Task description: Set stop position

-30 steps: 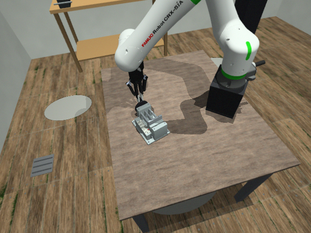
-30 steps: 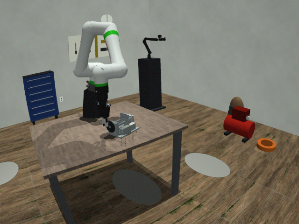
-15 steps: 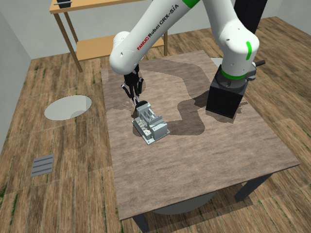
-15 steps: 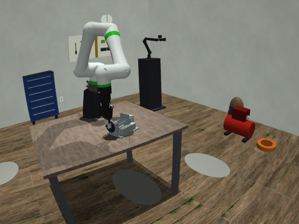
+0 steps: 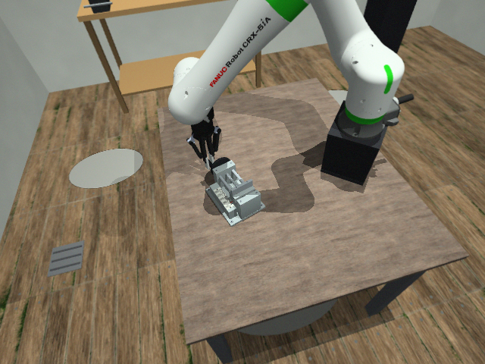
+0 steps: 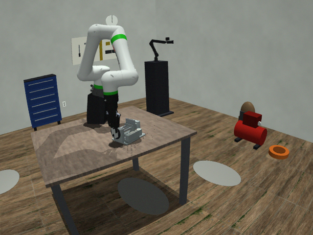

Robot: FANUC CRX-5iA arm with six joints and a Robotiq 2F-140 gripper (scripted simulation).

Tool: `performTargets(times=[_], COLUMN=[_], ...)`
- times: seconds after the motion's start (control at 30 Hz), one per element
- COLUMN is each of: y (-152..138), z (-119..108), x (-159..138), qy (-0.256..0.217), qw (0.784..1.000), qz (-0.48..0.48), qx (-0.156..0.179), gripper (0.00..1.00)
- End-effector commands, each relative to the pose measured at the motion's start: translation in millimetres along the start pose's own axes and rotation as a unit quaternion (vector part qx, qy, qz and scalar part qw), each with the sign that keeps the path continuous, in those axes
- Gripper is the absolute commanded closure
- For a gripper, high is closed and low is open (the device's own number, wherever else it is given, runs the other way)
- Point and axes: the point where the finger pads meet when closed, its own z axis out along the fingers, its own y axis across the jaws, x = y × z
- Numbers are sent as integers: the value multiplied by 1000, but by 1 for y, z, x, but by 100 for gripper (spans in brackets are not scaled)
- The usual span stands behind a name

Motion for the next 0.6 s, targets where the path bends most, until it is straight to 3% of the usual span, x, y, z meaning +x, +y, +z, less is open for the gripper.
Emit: performTargets(times=[0.0, 0.57], y=[-1, 16], z=[5, 34], x=[0, 0], qy=[0, 0], qw=[1000, 1000], qz=[0, 0], qx=[0, 0], gripper=[96, 96])
